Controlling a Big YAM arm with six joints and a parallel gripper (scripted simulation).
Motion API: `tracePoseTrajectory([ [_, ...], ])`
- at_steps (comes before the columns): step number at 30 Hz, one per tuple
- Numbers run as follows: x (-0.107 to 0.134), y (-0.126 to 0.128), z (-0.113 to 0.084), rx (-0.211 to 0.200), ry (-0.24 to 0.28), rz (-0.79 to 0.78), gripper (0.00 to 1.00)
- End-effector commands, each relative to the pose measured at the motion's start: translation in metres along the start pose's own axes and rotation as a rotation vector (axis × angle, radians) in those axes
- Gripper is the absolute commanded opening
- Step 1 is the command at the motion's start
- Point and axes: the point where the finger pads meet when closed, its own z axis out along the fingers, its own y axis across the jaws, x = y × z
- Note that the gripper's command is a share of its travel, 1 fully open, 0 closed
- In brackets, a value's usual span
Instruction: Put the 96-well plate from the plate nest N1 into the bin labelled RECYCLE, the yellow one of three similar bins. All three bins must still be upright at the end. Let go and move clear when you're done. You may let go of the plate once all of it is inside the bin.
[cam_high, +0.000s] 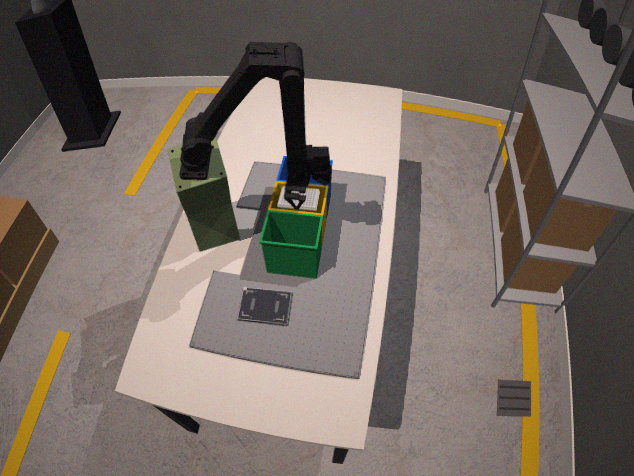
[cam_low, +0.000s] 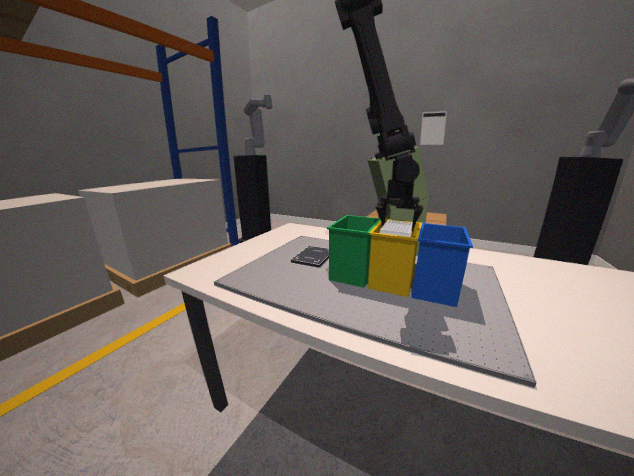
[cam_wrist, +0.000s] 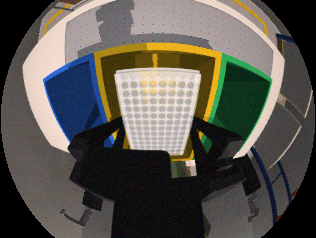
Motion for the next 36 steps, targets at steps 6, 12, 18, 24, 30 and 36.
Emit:
tracePoseTrajectory([
  [6, -0.0023, -0.0008, 0.0089, -0.003, -0.004, -0.002, 0.00],
  [12, -0.0026, 0.0004, 0.0062, -0.003, -0.006, 0.000, 0.00],
  [18, -0.0086, -0.0023, 0.0066, -0.005, -0.014, 0.005, 0.00],
  [24, -0.0031, 0.0004, 0.0062, -0.003, -0.006, 0.000, 0.00],
  [30, -0.0031, 0.0004, 0.0062, -0.003, -0.006, 0.000, 0.99],
  [36, -0.0031, 0.0004, 0.0062, -0.003, -0.006, 0.000, 0.99],
])
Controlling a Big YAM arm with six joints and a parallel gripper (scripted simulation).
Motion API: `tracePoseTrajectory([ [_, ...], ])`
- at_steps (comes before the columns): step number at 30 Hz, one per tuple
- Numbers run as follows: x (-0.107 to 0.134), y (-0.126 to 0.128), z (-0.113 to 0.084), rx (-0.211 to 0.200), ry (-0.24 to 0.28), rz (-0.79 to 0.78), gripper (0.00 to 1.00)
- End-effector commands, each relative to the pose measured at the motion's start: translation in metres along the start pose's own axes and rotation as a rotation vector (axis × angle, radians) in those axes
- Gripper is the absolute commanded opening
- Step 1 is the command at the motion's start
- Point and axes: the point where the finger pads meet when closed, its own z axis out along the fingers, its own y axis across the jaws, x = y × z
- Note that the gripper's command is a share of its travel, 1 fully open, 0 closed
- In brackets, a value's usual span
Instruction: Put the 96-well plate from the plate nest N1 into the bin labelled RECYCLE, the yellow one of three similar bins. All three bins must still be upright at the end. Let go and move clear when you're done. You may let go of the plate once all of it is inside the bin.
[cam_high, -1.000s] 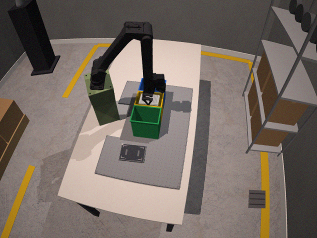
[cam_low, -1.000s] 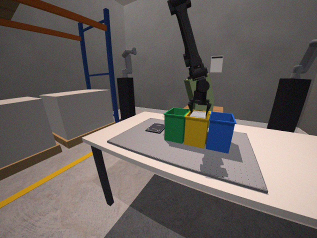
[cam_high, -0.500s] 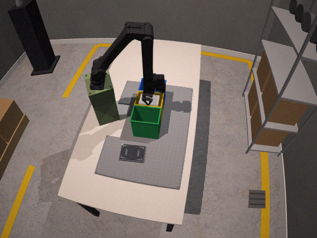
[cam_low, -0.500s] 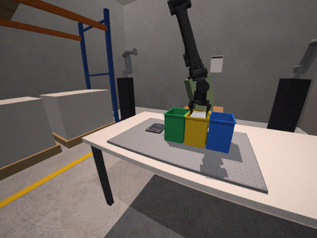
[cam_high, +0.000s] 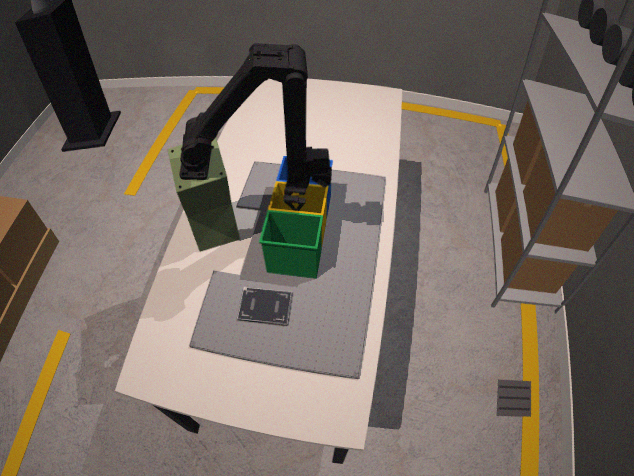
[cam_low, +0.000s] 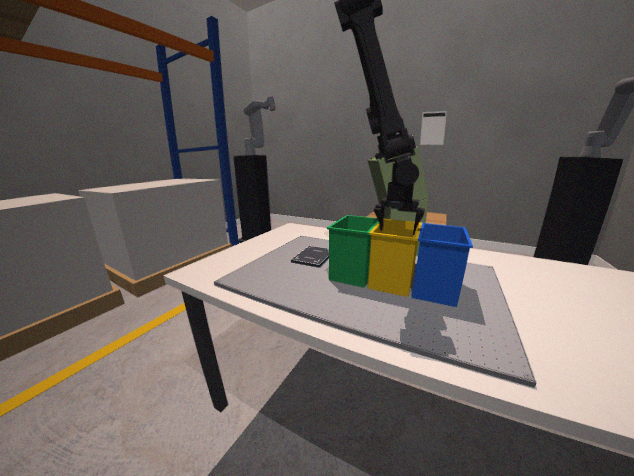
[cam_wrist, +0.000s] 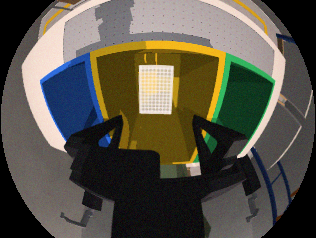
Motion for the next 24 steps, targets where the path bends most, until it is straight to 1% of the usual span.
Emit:
tracePoseTrajectory([
  [1, -0.0040, 0.0006, -0.0012, -0.003, -0.008, 0.001, 0.99],
  [10, -0.0040, 0.0006, -0.0012, -0.003, -0.008, 0.001, 0.99],
  [11, -0.0040, 0.0006, -0.0012, -0.003, -0.008, 0.001, 0.82],
  [24, -0.0040, 0.0006, -0.0012, -0.003, -0.008, 0.001, 0.82],
])
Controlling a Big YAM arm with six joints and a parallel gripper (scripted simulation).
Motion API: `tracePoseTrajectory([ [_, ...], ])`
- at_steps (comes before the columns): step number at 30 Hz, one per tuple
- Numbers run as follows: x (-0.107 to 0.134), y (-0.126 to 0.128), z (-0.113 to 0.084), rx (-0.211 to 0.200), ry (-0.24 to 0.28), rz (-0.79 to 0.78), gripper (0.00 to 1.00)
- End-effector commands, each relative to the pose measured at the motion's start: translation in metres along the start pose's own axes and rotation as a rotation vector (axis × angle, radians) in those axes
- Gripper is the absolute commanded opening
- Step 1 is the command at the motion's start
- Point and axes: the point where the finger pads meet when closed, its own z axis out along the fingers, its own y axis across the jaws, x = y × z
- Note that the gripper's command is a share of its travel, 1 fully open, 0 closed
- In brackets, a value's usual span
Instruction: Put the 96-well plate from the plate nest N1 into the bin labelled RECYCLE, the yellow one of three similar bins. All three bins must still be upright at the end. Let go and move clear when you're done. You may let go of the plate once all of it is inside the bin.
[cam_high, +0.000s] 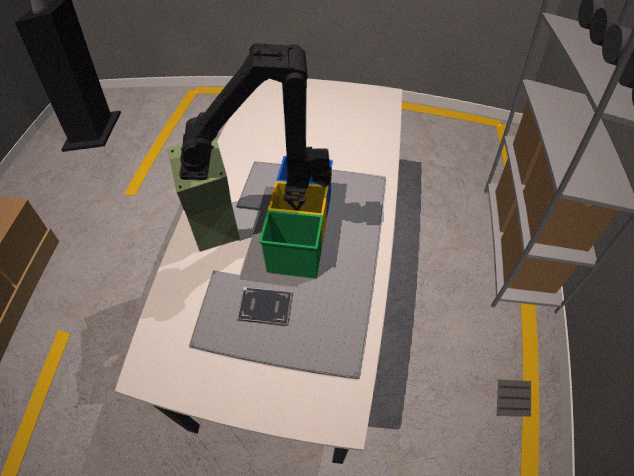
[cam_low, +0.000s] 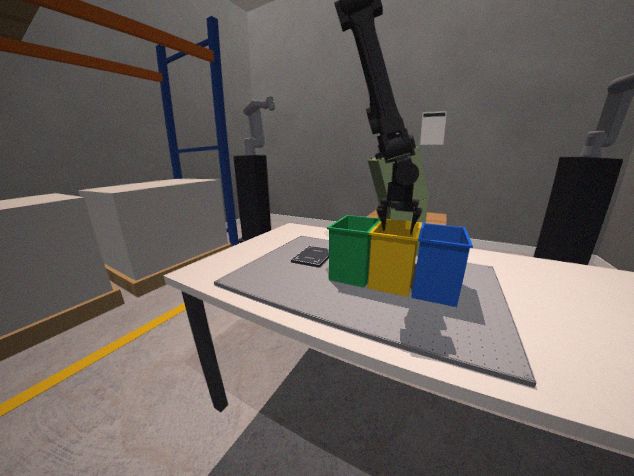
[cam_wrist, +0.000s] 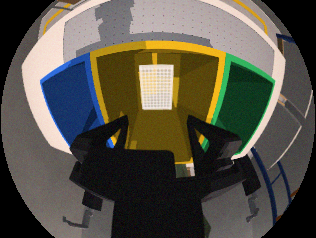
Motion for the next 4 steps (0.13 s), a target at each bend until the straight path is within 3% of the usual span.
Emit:
tracePoseTrajectory([
  [1, -0.0041, 0.0006, -0.0012, -0.003, -0.008, 0.001, 0.82],
  [4, -0.0041, 0.0006, -0.0012, -0.003, -0.008, 0.001, 0.82],
])
